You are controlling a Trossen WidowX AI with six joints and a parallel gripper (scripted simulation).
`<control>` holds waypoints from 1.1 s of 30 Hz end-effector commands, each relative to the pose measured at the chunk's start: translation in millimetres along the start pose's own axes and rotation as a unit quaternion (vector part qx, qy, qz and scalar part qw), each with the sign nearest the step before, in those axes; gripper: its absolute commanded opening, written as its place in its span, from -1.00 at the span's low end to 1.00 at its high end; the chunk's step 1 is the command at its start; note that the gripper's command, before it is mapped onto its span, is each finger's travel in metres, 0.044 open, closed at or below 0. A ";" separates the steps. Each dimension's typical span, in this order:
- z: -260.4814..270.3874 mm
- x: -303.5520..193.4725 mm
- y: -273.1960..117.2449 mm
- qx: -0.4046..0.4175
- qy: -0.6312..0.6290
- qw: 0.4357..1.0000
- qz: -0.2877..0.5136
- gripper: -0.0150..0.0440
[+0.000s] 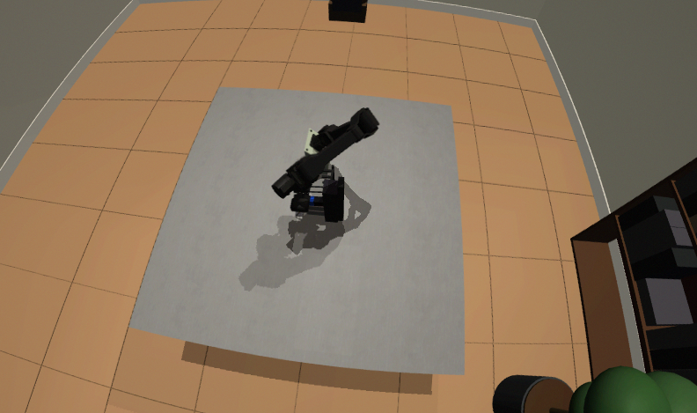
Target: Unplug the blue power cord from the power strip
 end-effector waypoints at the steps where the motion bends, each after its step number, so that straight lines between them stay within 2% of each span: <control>1: -1.8 -2.4 1.7 -0.003 0.004 1.000 0.003 0.05; 15: -1.9 -2.6 13.5 -0.003 0.004 1.000 0.004 0.05; 19: -1.3 -2.2 11.0 -0.002 0.002 1.000 0.001 -0.31; 27: -1.3 -2.2 11.0 -0.002 0.002 1.000 0.001 -0.49; 33: 0.2 3.0 10.7 -0.002 0.002 1.000 0.001 -0.49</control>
Point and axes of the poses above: the point midway between the two fingers, 35 mm back from their tips, its own y axis out along the fingers, its own z axis across the jaws, x = y × z, the point moved 4 cm from there along -y, back along the fingers, and after that the axes turned 9 degrees about y, right-handed, at the moved point
